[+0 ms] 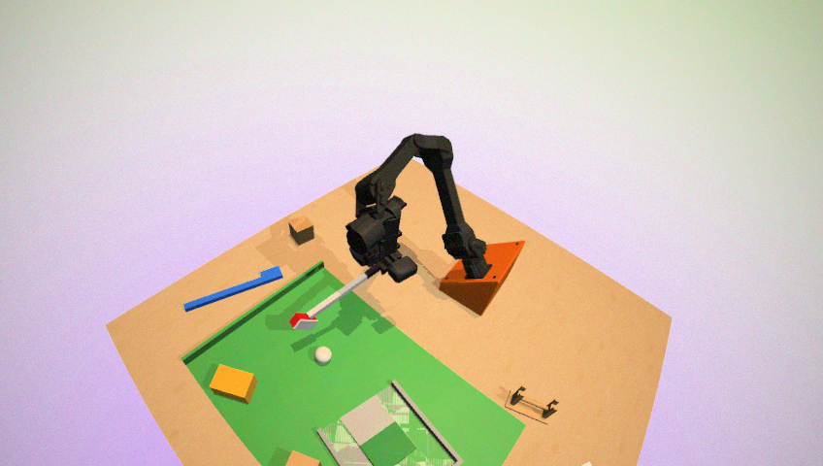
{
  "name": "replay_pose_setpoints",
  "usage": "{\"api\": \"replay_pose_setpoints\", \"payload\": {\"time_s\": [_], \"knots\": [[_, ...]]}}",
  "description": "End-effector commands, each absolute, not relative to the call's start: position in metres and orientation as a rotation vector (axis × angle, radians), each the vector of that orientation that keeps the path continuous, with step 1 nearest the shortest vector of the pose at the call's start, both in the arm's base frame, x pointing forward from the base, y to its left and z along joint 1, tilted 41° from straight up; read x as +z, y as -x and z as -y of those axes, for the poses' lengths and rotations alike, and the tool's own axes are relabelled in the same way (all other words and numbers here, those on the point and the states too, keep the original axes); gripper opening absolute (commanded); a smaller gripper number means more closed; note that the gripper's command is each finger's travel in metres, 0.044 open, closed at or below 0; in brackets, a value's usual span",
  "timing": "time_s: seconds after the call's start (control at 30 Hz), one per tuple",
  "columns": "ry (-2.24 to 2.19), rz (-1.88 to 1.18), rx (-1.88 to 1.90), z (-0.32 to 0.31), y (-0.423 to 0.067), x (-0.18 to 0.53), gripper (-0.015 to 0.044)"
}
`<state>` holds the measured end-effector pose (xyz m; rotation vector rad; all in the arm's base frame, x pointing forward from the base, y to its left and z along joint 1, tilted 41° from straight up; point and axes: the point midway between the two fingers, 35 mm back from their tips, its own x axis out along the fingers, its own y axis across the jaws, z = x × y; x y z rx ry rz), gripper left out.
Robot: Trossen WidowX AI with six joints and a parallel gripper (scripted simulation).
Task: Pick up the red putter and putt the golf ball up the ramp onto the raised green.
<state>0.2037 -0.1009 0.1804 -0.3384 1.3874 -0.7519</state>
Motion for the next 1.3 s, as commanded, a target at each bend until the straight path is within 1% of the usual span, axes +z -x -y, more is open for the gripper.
{"api": "replay_pose_setpoints", "payload": {"time_s": [0.0,0.33,1.27], "knots": [[0.328,-1.372,-0.769,0.105,-0.202,0.180,0.0000],[0.330,-1.371,-0.770,0.128,-0.202,0.154,0.0000],[0.328,-1.370,-0.780,0.147,-0.201,0.134,0.0000]]}}
